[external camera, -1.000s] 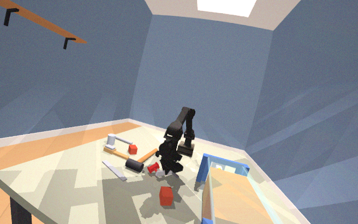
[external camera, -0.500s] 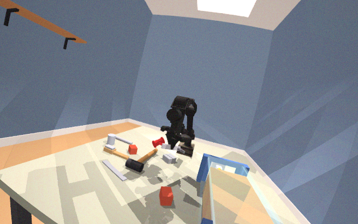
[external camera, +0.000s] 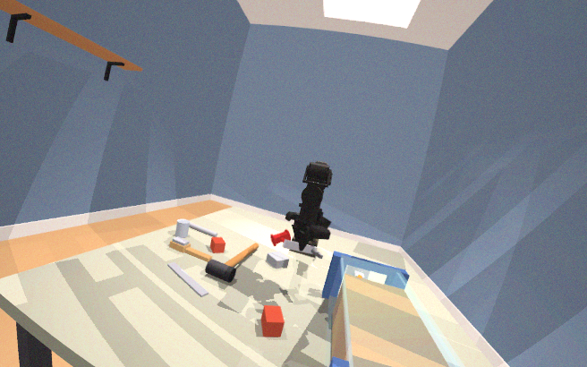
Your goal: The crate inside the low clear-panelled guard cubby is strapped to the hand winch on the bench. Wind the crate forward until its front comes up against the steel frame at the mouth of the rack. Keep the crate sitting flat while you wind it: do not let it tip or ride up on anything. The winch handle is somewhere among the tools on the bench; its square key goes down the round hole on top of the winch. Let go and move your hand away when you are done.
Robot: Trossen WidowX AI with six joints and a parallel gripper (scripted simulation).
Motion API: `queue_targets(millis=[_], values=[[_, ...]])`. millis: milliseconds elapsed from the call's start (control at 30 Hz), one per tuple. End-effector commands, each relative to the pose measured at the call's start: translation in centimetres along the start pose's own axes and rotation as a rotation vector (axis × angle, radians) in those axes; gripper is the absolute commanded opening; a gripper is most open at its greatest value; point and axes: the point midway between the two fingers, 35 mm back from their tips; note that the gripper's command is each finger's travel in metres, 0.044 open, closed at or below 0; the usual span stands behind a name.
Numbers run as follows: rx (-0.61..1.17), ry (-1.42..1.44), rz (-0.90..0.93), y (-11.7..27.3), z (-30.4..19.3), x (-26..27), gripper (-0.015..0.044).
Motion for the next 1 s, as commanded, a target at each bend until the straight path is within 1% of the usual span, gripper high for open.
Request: queue_targets(millis=[0, 400, 500, 967], values=[[0.009, -0.074, -0.025, 0.8, 1.5, -0.9, 0.0], [0.011, -0.253, -0.059, 1.6, 5.3, -2.8, 0.0], [0.015, -0.267, -0.11, 2.5, 6.7, -3.9, 0.0], [-0.029, -0.578, -0.087, 2.4, 13.2, -4.5, 0.0]])
Point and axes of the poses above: the point midway between the two fingers, 35 mm back from their tips, its own y axis back along the fingers, its own x axis across the jaws, z = x × y, and after that the axes turned 1 degree about y, right-handed
